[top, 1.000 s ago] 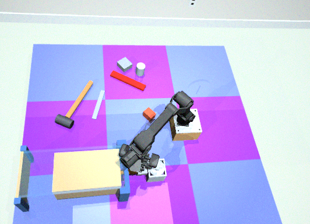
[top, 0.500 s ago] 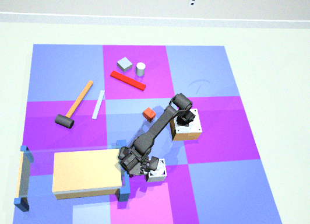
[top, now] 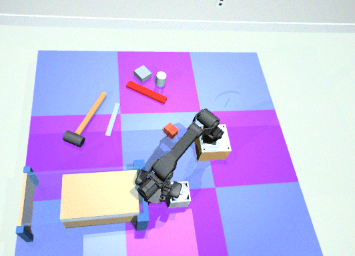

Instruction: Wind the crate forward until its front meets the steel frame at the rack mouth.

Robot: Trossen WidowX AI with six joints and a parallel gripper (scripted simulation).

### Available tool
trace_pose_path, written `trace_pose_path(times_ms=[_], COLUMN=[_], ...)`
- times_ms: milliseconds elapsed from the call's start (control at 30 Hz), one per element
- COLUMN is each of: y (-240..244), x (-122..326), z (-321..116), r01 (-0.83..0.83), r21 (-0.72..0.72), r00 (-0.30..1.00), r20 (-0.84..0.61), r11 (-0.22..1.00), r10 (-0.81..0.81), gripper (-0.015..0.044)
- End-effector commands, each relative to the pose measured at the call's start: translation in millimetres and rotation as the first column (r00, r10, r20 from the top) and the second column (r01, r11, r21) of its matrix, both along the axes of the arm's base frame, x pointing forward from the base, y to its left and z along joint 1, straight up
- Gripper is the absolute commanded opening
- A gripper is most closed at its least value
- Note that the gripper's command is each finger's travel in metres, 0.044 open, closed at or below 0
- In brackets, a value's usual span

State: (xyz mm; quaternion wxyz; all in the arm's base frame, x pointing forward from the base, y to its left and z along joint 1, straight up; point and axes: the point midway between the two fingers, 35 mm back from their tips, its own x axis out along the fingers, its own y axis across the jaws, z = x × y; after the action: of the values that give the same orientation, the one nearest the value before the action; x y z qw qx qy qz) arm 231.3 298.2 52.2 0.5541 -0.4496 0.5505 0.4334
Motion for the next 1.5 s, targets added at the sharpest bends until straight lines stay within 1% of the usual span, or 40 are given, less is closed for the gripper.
trace_pose_path(times_ms=[0, 1467], y=[22.4, 59.6], x=[-8.8, -34.2], z=[5.2, 6.7], r01=[-0.026, -0.026], r21=[0.049, 0.053], r00=[1.0, 1.0], r20=[-0.001, -0.004], r11=[0.998, 0.998], r10=[0.026, 0.026], gripper=[0.0, 0.0])
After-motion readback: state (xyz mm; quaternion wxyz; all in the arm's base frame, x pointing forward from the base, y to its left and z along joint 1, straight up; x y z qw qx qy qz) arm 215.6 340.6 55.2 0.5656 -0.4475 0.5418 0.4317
